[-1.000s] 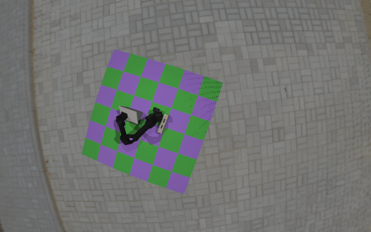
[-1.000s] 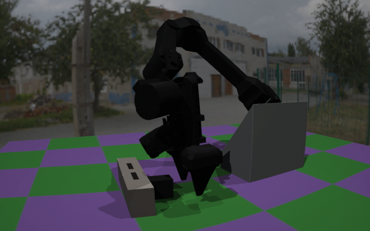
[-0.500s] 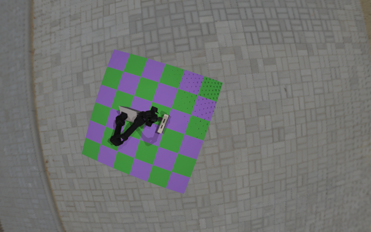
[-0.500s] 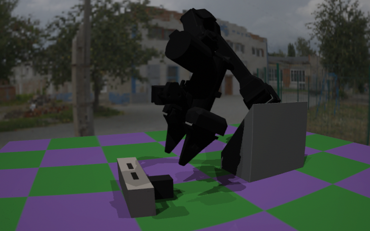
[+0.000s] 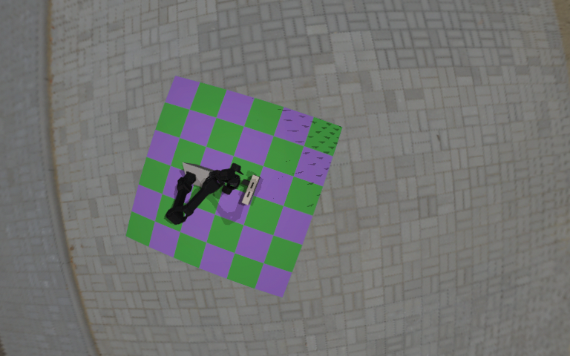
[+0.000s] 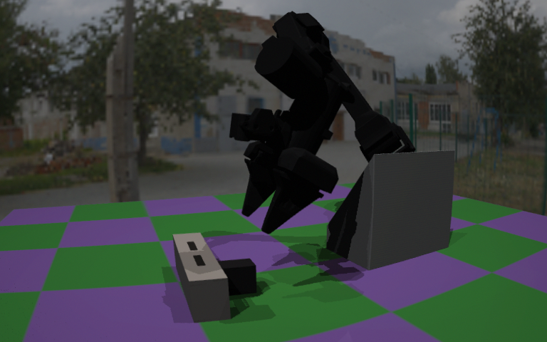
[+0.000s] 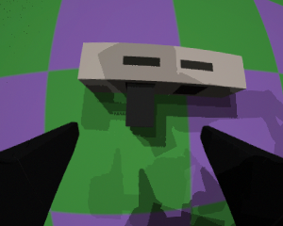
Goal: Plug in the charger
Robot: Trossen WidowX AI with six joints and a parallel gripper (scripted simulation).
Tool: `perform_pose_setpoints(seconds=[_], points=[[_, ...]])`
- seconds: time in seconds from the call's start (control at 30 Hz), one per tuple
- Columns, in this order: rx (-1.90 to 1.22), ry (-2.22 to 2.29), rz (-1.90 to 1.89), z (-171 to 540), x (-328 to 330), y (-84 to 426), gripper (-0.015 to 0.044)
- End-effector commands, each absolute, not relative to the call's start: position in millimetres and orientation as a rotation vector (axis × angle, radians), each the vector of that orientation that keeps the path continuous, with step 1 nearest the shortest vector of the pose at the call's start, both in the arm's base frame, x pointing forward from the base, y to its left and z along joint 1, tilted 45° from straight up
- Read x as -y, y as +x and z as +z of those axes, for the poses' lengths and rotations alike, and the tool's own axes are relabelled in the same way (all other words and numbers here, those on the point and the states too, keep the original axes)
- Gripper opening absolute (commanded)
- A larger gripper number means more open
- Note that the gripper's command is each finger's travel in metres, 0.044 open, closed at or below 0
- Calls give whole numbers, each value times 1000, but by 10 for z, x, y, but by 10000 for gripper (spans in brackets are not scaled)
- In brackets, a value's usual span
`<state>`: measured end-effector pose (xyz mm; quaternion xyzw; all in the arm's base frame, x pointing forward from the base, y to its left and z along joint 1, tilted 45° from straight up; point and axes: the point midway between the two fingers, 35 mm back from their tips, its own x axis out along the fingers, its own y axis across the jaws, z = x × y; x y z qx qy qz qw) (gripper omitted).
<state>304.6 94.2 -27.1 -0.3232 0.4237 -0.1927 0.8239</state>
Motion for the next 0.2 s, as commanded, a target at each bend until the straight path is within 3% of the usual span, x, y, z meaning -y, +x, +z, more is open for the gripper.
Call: perform_pose_setpoints(seconds=[0.0, 0.17], points=[[-897, -692, -410, -264, -942, 3048, 440], [-897, -692, -410, -264, -942, 3048, 440]])
